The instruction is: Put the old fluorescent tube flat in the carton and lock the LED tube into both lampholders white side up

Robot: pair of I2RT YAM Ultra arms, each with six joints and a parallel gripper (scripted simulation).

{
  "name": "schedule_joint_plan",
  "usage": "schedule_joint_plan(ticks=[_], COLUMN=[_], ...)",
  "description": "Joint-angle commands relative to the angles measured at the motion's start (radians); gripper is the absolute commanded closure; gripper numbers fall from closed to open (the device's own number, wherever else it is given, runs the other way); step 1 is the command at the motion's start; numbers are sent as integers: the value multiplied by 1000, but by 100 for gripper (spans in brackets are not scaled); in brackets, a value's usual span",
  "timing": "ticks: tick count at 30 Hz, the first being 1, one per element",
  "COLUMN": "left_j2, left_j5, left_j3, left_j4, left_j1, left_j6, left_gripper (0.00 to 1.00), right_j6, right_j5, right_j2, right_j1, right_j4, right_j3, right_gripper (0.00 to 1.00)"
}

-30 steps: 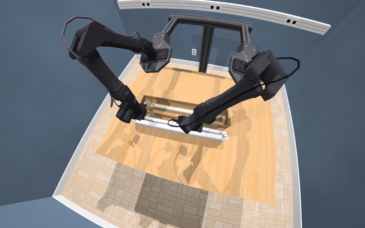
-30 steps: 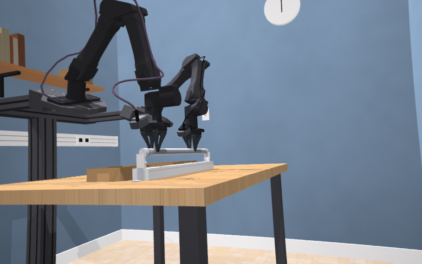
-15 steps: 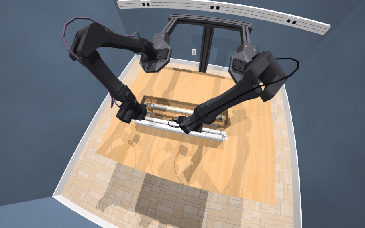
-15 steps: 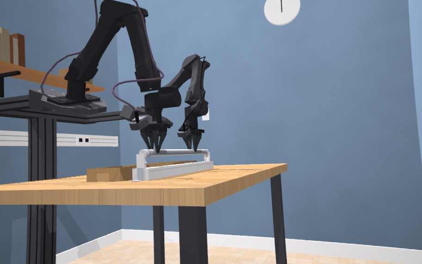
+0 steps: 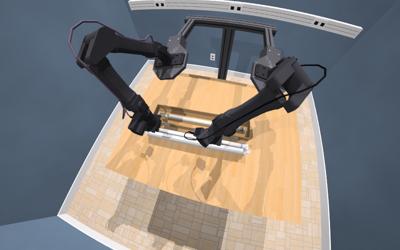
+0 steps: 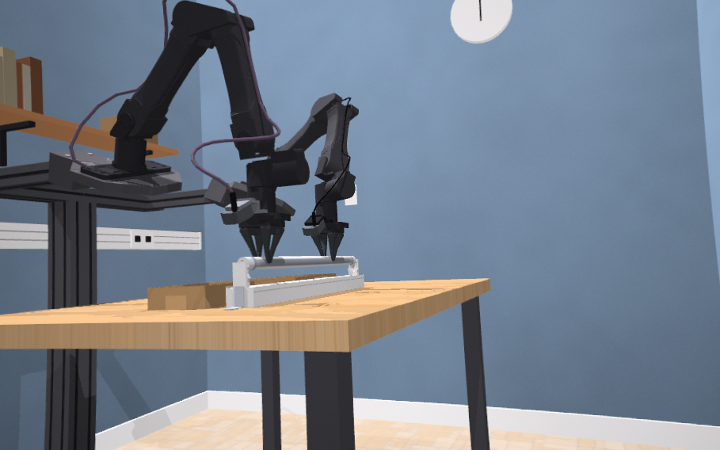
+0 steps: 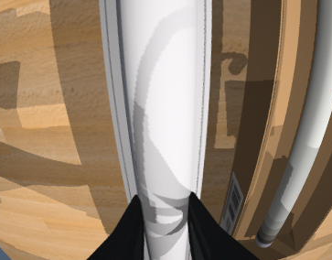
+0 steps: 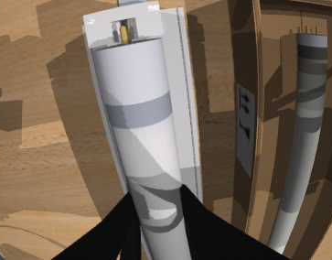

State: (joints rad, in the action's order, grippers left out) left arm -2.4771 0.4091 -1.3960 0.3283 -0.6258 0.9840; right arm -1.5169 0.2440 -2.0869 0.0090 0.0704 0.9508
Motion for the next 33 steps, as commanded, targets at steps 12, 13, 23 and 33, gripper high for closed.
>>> schedule_joint_plan(ticks=[12, 13, 23, 33], left_j2=[-20, -15, -34, -42], left_j5=[-10, -10, -10, -10], left_j3=[-17, -15, -31, -20], left_j4=[10, -12, -20, -43], left_j1=[-4, 3, 1, 4], left_j6=[17, 19, 23, 27], left_gripper=[89, 89, 89, 89], right_j6=[2, 8, 13, 15], right_j5=[6, 4, 5, 1], right_j2=[-9, -26, -51, -54], right_j1=[3, -3, -9, -13], right_j4=[7, -31, -44, -44], right_j3=[20, 16, 32, 27], right_gripper=[89, 89, 89, 89])
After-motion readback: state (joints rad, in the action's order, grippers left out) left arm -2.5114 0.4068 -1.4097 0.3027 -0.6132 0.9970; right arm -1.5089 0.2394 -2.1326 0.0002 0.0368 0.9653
